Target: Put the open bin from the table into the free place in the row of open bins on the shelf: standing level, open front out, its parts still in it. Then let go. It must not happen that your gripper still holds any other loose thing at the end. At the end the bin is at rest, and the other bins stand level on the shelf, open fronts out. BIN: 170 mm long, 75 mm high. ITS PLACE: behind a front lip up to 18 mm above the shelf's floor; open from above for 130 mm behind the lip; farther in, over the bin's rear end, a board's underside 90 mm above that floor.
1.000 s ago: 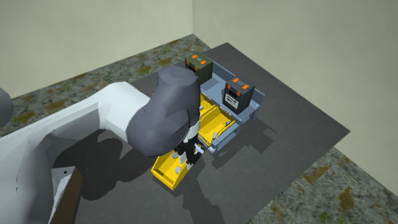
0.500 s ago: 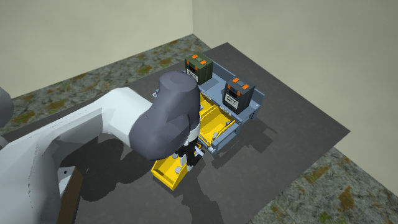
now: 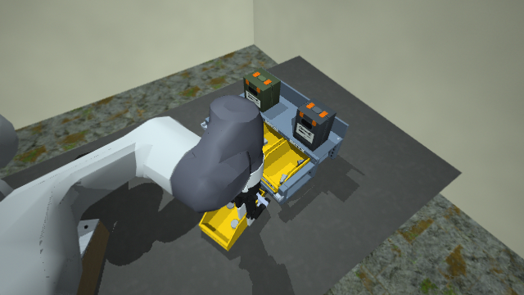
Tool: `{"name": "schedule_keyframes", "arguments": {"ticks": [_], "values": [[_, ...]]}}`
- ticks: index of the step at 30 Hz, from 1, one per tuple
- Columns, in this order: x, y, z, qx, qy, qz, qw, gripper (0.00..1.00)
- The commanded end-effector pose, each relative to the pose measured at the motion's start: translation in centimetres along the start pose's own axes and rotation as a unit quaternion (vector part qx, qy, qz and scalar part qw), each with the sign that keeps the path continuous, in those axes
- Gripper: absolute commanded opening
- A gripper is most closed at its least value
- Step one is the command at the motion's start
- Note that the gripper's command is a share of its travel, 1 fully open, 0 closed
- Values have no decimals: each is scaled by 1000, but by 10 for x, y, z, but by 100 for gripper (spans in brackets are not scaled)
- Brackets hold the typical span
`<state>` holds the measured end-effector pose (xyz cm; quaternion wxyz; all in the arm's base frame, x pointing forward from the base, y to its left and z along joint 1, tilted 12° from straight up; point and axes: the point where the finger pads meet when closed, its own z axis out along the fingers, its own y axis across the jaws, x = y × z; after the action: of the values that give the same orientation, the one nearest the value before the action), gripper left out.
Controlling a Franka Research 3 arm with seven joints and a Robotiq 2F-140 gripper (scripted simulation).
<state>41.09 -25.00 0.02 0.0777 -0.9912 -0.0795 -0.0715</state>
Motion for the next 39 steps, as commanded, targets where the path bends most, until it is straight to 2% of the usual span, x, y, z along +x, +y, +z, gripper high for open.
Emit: {"name": "schedule_keyframes", "arguments": {"ticks": [1,31,32,39], "values": [[1,0,1,-1,1,2,1000,15],[1,0,1,-1,1,2,1000,15],[1,0,1,-1,1,2,1000,0],[1,0,1,-1,1,2,1000,0]]}}
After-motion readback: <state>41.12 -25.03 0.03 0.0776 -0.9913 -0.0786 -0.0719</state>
